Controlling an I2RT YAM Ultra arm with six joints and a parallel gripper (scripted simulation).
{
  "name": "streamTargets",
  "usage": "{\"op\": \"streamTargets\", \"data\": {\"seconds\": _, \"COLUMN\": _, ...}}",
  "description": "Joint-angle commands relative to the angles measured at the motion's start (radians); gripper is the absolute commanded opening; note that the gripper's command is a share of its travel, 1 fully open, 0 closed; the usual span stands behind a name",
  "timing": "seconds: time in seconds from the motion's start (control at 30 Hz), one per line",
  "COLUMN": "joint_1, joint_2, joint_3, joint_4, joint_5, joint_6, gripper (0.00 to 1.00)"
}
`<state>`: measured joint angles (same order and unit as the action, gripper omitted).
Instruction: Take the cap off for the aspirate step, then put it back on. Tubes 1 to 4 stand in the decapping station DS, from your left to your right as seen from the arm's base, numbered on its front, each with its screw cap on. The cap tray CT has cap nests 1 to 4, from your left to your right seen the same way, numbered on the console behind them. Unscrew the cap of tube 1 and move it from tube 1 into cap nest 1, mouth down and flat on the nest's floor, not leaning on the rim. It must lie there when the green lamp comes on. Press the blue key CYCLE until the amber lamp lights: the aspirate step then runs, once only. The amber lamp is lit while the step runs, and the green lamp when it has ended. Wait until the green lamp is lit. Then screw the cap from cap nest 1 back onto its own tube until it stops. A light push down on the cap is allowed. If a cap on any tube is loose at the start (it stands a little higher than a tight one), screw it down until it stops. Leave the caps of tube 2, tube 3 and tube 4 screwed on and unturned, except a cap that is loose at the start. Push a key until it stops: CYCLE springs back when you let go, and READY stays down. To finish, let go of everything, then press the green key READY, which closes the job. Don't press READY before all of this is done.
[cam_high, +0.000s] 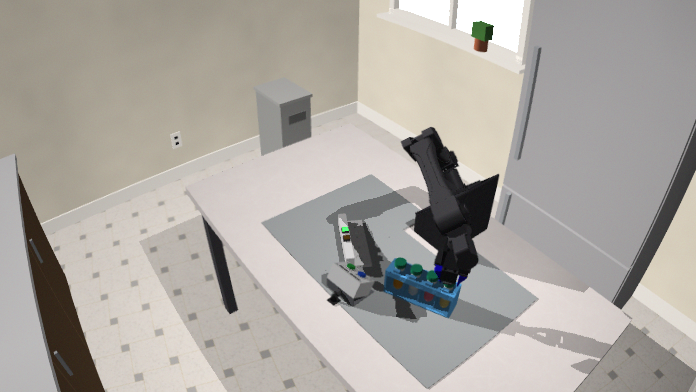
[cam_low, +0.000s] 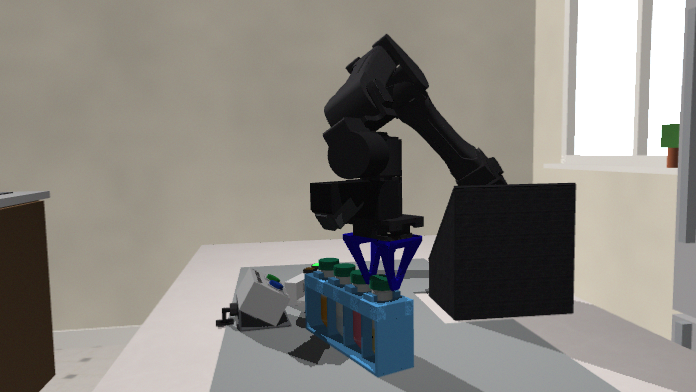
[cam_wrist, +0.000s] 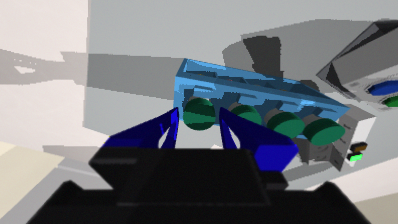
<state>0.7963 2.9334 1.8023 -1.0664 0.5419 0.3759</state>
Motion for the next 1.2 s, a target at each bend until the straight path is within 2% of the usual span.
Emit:
{"op": "streamTargets", "data": {"seconds": 0.0, "joint_1": 0.007, "joint_2": -0.008, "joint_3": 0.005, "joint_4": -0.002, "joint_5": 0.000, "joint_6": -0.098, "gripper": 0.49}}
{"op": "streamTargets", "data": {"seconds": 0.13, "joint_1": 0.007, "joint_2": -0.008, "joint_3": 0.005, "joint_4": -0.002, "joint_5": 0.000, "joint_6": -0.258, "gripper": 0.49}}
{"op": "streamTargets", "data": {"seconds": 0.2, "joint_1": 0.007, "joint_2": -0.008, "joint_3": 0.005, "joint_4": -0.002, "joint_5": 0.000, "joint_6": -0.258, "gripper": 0.49}}
{"op": "streamTargets", "data": {"seconds": 0.6, "joint_1": 0.007, "joint_2": -0.008, "joint_3": 0.006, "joint_4": -0.002, "joint_5": 0.000, "joint_6": -0.738, "gripper": 0.49}}
{"op": "streamTargets", "data": {"seconds": 0.87, "joint_1": 0.006, "joint_2": -0.008, "joint_3": 0.006, "joint_4": -0.003, "joint_5": 0.000, "joint_6": -0.764, "gripper": 0.49}}
{"op": "streamTargets", "data": {"seconds": 0.9, "joint_1": 0.006, "joint_2": -0.008, "joint_3": 0.006, "joint_4": -0.003, "joint_5": 0.000, "joint_6": -0.764, "gripper": 0.00}}
{"op": "streamTargets", "data": {"seconds": 1.17, "joint_1": 0.006, "joint_2": -0.008, "joint_3": 0.006, "joint_4": -0.002, "joint_5": 0.000, "joint_6": -0.764, "gripper": 0.00}}
